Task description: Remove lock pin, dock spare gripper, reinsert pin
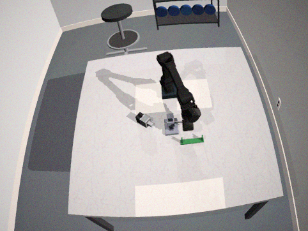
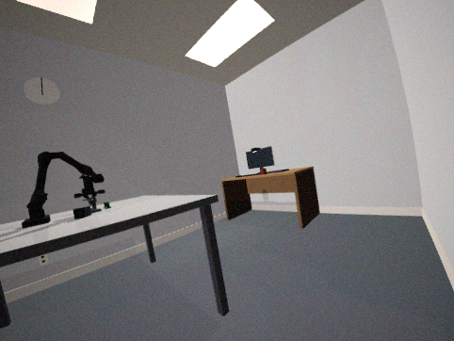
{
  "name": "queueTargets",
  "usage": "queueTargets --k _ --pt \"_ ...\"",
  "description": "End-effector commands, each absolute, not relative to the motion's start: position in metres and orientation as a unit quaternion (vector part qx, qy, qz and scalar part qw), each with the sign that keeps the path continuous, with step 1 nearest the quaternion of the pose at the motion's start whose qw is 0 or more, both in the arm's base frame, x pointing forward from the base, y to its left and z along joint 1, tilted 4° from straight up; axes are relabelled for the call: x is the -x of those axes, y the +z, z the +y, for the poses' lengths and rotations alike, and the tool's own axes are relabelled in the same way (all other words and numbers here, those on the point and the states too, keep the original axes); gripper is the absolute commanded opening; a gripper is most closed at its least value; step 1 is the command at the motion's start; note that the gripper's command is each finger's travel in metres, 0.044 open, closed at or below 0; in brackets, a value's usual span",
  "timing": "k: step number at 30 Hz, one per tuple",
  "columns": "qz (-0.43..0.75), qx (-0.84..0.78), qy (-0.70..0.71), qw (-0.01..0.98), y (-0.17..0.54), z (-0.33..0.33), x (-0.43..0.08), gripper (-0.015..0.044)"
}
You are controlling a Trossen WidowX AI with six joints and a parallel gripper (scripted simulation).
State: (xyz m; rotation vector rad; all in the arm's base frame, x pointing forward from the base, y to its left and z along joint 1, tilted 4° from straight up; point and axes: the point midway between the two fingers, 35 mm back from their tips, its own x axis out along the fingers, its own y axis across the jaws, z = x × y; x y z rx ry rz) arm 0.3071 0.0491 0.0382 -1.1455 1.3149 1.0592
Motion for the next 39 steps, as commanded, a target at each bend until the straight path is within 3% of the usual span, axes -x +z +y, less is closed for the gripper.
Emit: queueTargets --k 1,39 --pt "0.549 0.481 0.442 0.521 0.038 0.048 -0.307 0.0" --pt "0.509 0.453 0.474 0.557 0.05 0.071 -0.311 0.0"
